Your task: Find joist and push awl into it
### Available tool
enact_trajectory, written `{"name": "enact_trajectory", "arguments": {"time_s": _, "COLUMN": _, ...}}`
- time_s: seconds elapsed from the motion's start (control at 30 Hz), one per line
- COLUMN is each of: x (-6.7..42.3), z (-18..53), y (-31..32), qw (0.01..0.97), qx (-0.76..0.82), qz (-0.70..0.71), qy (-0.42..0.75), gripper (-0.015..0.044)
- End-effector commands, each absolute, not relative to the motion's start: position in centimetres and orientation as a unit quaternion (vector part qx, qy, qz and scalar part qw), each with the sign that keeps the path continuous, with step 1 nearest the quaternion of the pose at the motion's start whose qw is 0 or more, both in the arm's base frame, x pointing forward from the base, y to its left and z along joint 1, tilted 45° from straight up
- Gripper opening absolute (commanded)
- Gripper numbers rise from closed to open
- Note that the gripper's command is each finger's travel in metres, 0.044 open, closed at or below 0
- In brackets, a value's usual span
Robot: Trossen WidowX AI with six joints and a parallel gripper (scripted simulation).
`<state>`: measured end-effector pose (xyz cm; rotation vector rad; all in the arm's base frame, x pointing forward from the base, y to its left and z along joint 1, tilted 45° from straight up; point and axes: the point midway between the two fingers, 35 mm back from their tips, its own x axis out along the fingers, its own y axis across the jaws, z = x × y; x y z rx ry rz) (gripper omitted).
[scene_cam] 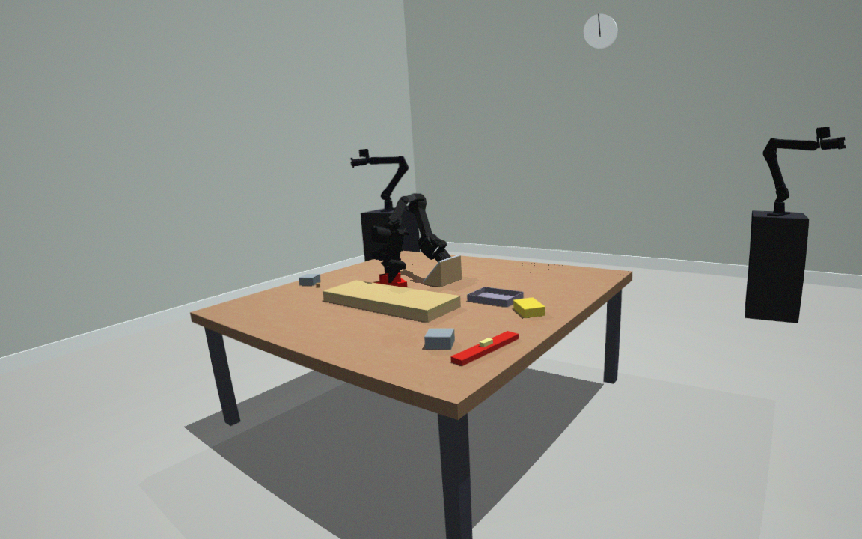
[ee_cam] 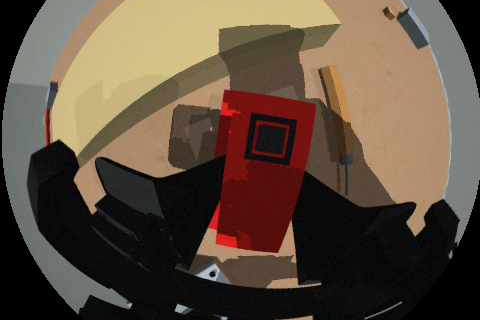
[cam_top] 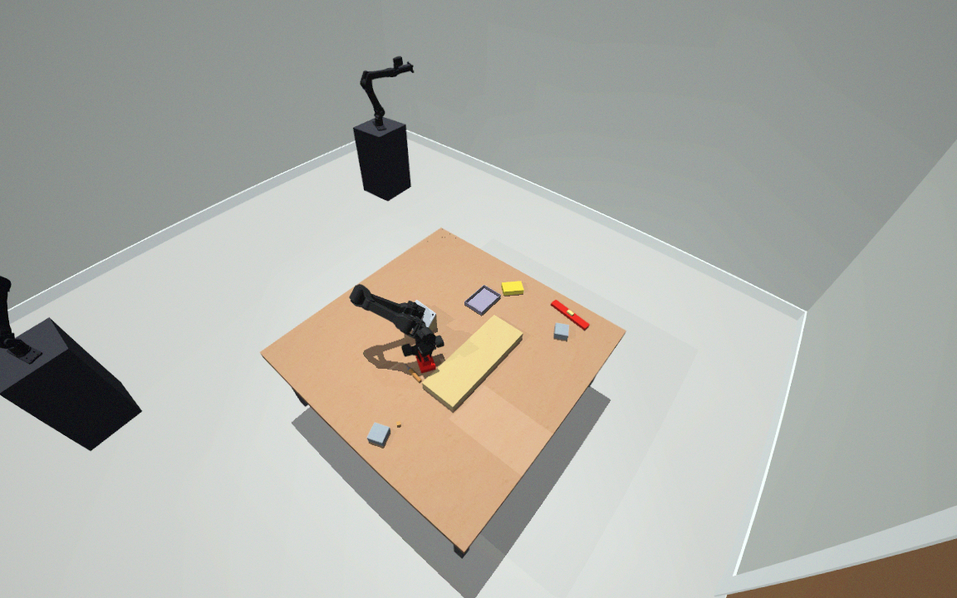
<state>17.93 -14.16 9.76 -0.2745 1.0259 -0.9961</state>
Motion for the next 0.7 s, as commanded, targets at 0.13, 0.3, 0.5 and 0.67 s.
{"name": "enact_trajectory", "arguments": {"time_s": 0.13, "x": 18.1, "z": 10.0, "y": -13.7, "qw": 0.747, "qx": -0.124, "qz": -0.452, "qy": 0.472, "gripper": 0.0057}}
{"name": "enact_trajectory", "arguments": {"time_s": 0.3, "x": 18.6, "z": 11.1, "y": -12.2, "qw": 0.747, "qx": -0.118, "qz": -0.448, "qy": 0.476, "gripper": 0.0}}
{"name": "enact_trajectory", "arguments": {"time_s": 0.5, "x": 18.9, "z": 12.7, "y": -10.4, "qw": 0.747, "qx": -0.115, "qz": -0.447, "qy": 0.479, "gripper": 0.0}}
{"name": "enact_trajectory", "arguments": {"time_s": 0.67, "x": 18.9, "z": 14.2, "y": -9.0, "qw": 0.746, "qx": -0.117, "qz": -0.448, "qy": 0.479, "gripper": 0.0}}
